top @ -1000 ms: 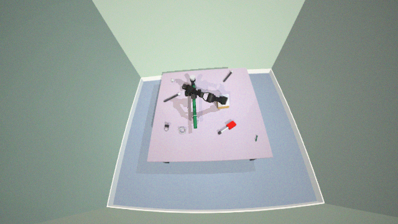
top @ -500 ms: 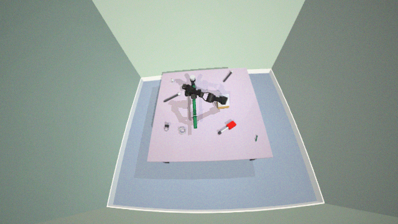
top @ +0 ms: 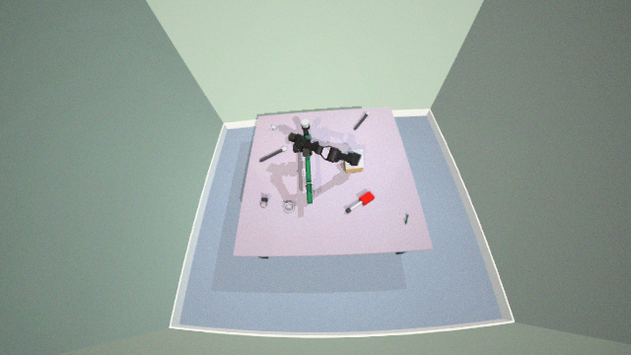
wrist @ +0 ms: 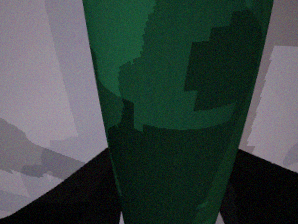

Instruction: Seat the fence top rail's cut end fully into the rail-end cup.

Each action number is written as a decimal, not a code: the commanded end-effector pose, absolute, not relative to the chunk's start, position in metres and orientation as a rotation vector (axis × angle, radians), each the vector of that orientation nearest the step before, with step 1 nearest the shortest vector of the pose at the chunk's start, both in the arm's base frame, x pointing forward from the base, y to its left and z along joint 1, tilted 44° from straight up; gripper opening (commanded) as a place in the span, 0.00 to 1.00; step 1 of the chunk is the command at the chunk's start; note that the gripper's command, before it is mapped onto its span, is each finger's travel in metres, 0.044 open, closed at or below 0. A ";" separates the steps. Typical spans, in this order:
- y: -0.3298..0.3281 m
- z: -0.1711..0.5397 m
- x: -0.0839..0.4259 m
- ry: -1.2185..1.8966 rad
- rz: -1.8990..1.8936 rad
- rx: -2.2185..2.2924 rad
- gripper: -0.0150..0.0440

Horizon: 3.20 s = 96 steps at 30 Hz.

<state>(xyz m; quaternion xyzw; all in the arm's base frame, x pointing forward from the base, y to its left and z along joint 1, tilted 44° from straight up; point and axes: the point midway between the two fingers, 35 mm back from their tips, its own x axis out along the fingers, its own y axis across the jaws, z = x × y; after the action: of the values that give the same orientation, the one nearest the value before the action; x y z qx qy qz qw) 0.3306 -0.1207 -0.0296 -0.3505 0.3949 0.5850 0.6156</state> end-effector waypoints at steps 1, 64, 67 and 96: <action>-0.132 -0.030 0.330 0.924 1.331 -0.824 0.25; -0.142 -0.028 0.333 0.909 1.348 -0.808 0.25; -0.142 -0.028 0.331 0.910 1.348 -0.808 0.25; -0.118 -0.017 0.334 0.883 1.382 -0.783 0.25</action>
<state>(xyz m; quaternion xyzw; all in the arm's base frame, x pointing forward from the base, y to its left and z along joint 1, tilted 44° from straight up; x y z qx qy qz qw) 0.3331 -0.1189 -0.0238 -0.3372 0.3843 0.6023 0.6130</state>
